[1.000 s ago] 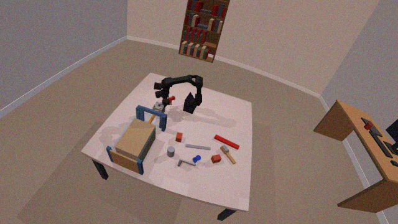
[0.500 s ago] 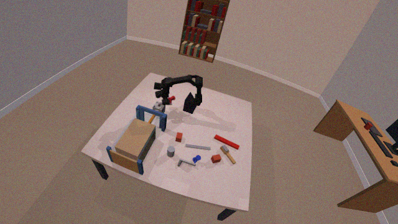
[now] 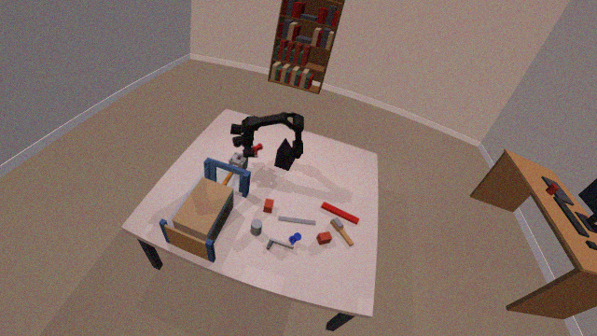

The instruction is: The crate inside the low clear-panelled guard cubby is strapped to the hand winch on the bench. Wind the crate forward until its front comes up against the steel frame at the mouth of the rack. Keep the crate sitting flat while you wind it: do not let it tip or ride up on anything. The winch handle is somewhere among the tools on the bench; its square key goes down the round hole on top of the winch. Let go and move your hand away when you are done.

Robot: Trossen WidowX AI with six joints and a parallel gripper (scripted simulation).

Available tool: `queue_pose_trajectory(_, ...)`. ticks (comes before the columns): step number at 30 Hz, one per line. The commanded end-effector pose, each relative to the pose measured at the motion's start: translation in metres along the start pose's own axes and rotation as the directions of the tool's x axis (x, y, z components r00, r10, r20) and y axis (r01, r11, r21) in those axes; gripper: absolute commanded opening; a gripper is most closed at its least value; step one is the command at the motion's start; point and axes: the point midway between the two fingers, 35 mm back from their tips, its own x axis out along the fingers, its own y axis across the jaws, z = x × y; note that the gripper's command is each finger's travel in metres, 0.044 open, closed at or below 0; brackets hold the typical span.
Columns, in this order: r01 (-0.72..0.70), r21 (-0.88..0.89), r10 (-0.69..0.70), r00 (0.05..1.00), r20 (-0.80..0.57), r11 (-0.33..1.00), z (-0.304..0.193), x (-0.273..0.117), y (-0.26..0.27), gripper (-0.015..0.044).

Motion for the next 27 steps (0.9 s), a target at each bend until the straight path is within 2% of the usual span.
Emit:
queue_pose_trajectory(1,0.023,0.0,-0.023,0.999,-0.026,1.0,0.001,-0.0003,0.0012,0.0)
queue_pose_trajectory(18,0.048,-0.001,-0.048,0.998,-0.051,0.999,0.0038,-0.0008,0.0035,0.0)
queue_pose_trajectory(27,0.05,0.087,-0.045,0.997,-0.056,0.995,0.004,0.0001,0.007,0.0)
